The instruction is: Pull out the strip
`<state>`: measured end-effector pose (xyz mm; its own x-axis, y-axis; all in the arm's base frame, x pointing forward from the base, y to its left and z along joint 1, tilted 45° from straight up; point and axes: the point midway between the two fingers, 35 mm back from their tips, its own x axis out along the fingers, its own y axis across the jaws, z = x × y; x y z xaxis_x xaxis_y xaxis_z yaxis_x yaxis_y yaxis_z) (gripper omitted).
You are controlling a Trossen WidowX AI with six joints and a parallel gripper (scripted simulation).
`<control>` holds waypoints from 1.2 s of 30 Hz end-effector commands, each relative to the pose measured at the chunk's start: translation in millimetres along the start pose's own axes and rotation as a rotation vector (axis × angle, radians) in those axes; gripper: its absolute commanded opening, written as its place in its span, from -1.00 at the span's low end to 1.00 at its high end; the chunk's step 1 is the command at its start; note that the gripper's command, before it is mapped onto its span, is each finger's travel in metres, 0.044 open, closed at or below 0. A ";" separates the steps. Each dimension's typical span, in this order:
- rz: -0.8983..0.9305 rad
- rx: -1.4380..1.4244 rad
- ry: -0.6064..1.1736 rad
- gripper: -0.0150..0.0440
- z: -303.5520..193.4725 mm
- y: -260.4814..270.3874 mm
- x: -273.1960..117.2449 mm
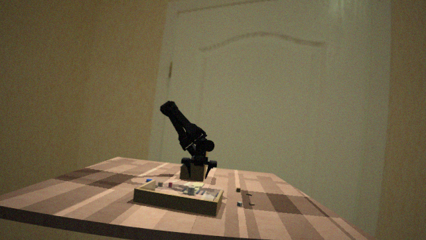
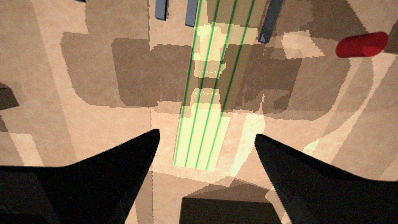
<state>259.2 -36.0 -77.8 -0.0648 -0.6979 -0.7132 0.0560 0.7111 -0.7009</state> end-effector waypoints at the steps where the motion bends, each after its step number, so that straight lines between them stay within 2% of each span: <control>1: -0.002 -0.001 -0.007 1.00 15.9 -2.1 -2.4; 36: -0.002 0.003 -0.011 1.00 115.5 -11.2 -14.2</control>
<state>361.5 -43.8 -64.0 -0.0611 -0.6983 -0.7132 0.0587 0.7108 -0.7009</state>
